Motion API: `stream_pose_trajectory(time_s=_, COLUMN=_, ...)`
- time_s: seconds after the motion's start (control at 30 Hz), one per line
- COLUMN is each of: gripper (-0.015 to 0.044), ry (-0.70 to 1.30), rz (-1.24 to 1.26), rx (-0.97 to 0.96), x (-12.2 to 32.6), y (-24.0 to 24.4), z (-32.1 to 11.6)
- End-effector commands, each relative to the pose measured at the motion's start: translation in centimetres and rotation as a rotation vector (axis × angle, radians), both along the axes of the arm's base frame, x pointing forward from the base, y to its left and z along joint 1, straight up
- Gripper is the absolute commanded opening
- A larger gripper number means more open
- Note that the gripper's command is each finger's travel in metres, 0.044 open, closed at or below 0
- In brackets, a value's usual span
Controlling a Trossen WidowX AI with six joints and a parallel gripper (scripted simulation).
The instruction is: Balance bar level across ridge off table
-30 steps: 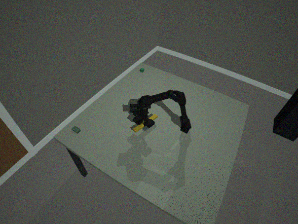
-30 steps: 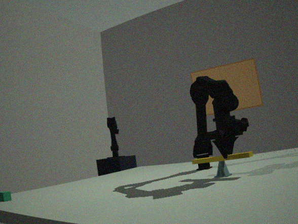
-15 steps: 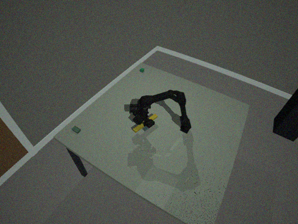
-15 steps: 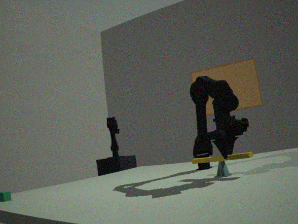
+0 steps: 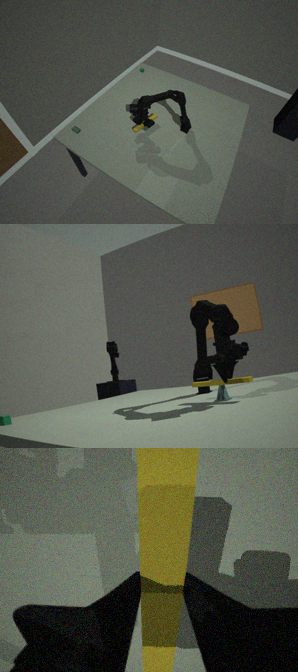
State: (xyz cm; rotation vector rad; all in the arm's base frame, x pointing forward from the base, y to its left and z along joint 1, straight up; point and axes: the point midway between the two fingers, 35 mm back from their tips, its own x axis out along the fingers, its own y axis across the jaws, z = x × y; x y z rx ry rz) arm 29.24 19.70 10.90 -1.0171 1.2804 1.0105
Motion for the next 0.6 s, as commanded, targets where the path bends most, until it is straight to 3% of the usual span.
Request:
stream_pose_trajectory(time_s=0.0, gripper=0.0000, ry=0.005, rz=-0.003, rx=-0.002, x=-0.06, y=0.00, z=-0.07)
stream_pose_trajectory(time_s=0.57, gripper=0.0000, ry=0.000, rz=0.000, rx=0.000, x=0.00, y=0.00, z=0.00)
